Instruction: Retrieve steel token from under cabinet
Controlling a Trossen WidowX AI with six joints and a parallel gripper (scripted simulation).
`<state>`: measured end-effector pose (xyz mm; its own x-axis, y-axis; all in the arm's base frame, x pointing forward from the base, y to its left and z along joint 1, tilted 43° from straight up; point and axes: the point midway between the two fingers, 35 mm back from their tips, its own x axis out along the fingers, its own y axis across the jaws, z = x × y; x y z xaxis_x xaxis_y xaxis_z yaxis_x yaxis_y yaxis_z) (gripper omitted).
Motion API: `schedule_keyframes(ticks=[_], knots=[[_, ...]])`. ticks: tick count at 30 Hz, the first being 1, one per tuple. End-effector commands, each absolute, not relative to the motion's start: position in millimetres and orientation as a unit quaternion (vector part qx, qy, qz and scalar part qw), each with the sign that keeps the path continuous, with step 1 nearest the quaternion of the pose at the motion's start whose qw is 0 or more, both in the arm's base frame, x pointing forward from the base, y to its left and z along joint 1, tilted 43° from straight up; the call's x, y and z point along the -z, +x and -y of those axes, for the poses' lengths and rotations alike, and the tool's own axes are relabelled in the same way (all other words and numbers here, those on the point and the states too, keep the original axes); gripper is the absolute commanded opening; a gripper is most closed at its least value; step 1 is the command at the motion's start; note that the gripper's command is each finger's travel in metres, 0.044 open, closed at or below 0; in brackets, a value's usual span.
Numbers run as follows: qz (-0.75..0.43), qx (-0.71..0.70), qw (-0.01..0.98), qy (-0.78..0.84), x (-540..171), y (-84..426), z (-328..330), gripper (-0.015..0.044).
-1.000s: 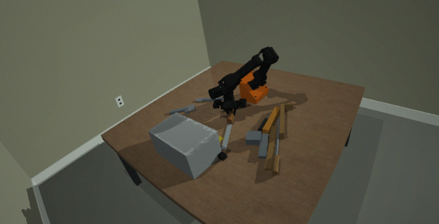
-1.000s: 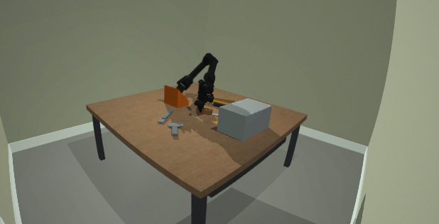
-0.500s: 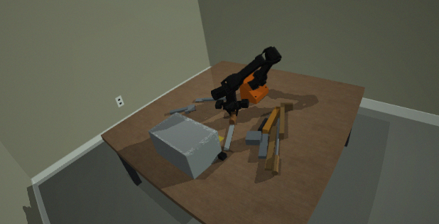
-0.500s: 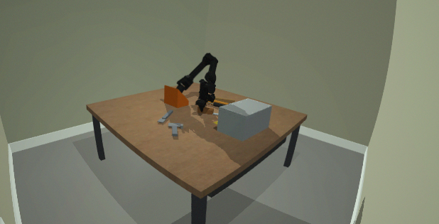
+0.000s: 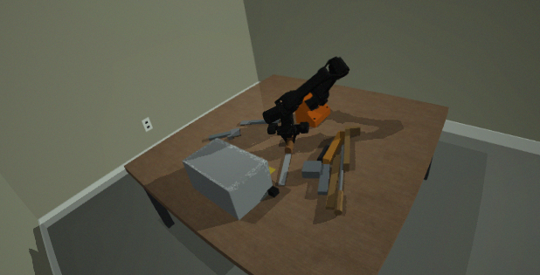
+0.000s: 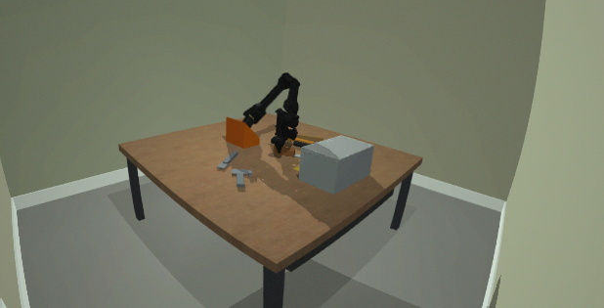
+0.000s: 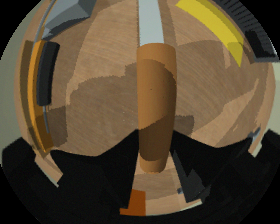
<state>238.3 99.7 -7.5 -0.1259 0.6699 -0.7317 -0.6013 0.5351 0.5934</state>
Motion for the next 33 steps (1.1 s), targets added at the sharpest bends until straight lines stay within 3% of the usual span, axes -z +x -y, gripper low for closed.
schedule_keyframes(ticks=[1, 33], knots=[[-0.574, -0.481, 0.662, 0.030, 4, 238, -102, 0.0000], [-0.574, -0.481, 0.662, 0.031, -21, 228, -127, 0.0000]])
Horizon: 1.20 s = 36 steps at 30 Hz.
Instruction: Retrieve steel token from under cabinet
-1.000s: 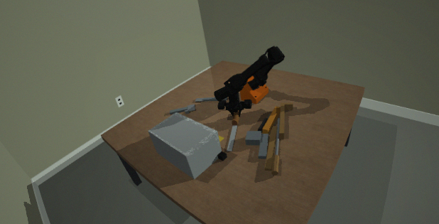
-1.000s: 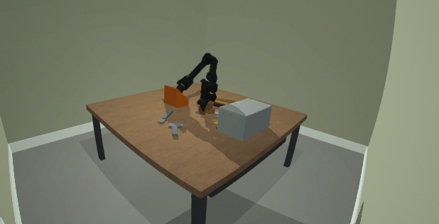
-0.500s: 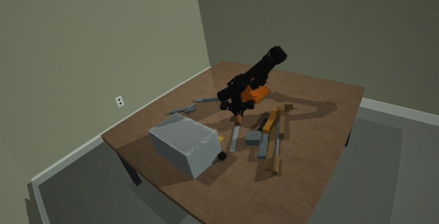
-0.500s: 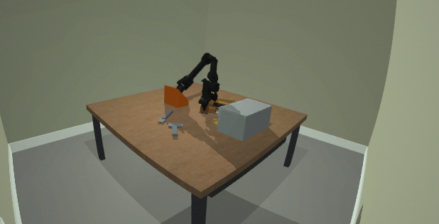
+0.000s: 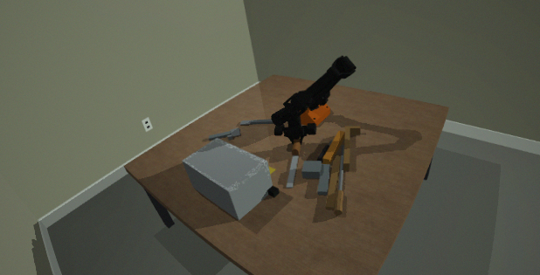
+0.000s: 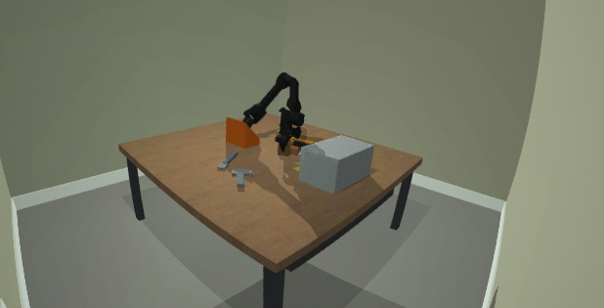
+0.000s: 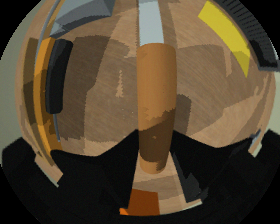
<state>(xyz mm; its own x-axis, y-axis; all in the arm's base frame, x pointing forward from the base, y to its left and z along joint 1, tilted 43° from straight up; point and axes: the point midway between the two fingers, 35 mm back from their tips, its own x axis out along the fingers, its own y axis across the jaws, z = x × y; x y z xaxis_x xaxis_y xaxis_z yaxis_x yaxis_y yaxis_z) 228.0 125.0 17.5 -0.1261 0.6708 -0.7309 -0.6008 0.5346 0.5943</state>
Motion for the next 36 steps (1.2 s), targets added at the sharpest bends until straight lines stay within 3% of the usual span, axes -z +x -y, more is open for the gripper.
schedule_keyframes(ticks=[1, 36], knots=[[-0.574, -0.481, 0.662, 0.031, -22, 227, -128, 0.0000], [-0.573, -0.482, 0.662, 0.032, -51, 215, -157, 0.0000]])
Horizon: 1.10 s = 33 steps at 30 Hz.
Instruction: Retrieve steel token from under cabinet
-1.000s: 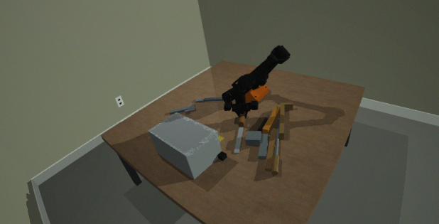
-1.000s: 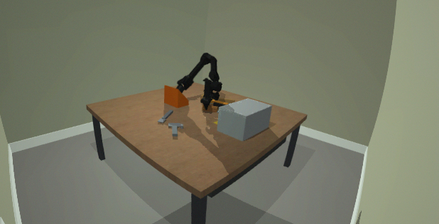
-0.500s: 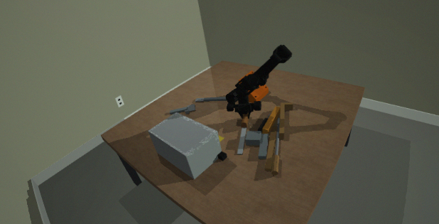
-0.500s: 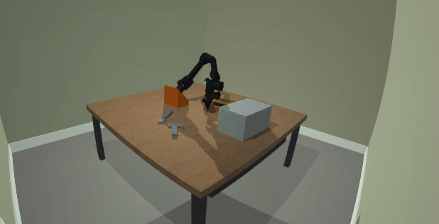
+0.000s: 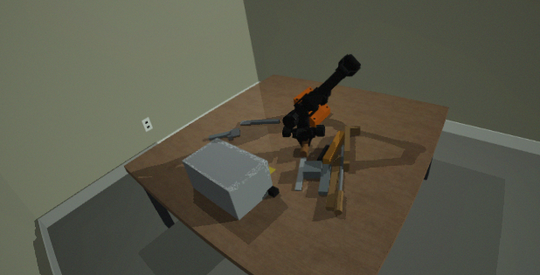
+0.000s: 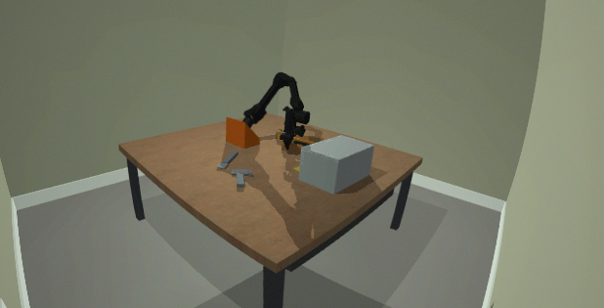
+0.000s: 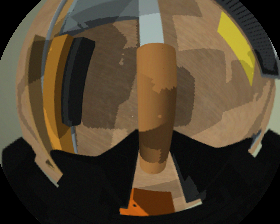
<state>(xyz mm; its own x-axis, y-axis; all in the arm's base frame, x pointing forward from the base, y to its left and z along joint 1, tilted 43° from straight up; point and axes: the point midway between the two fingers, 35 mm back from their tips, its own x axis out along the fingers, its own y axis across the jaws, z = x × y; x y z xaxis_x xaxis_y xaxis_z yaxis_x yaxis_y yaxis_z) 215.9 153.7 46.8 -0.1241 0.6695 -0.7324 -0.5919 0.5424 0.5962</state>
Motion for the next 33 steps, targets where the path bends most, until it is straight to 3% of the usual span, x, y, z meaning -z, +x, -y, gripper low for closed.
schedule_keyframes(ticks=[1, 33], knots=[[-0.573, -0.482, 0.662, 0.032, -51.5, 214.4, -157.8, 0.0000], [-0.573, -0.482, 0.662, 0.032, -58.9, 209.5, -164.8, 0.0000]])
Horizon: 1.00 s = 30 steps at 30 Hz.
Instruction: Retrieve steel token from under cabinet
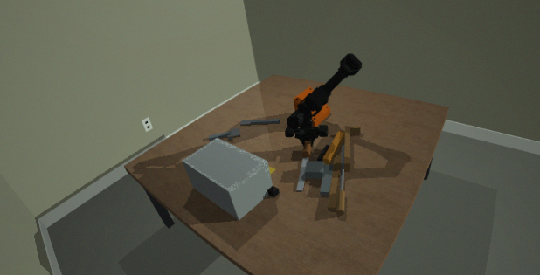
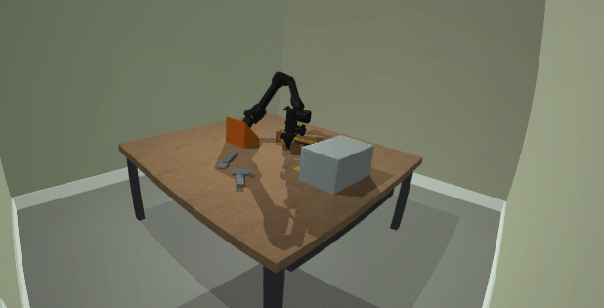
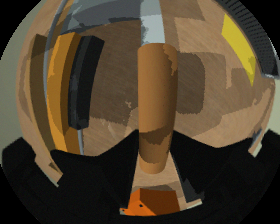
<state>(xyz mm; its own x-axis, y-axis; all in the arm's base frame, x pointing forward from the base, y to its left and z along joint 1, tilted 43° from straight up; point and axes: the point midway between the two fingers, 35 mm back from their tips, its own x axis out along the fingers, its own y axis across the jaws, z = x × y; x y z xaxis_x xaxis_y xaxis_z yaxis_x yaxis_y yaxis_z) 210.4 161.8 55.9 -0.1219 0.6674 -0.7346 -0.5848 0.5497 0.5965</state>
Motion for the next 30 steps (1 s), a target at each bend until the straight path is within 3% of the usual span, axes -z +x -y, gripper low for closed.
schedule_keyframes(ticks=[1, 30], knots=[[-0.573, -0.482, 0.662, 0.032, -59.1, 209.4, -165.0, 0.0000], [-0.573, -0.483, 0.662, 0.032, -64.8, 206.3, -170.5, 0.0000]])
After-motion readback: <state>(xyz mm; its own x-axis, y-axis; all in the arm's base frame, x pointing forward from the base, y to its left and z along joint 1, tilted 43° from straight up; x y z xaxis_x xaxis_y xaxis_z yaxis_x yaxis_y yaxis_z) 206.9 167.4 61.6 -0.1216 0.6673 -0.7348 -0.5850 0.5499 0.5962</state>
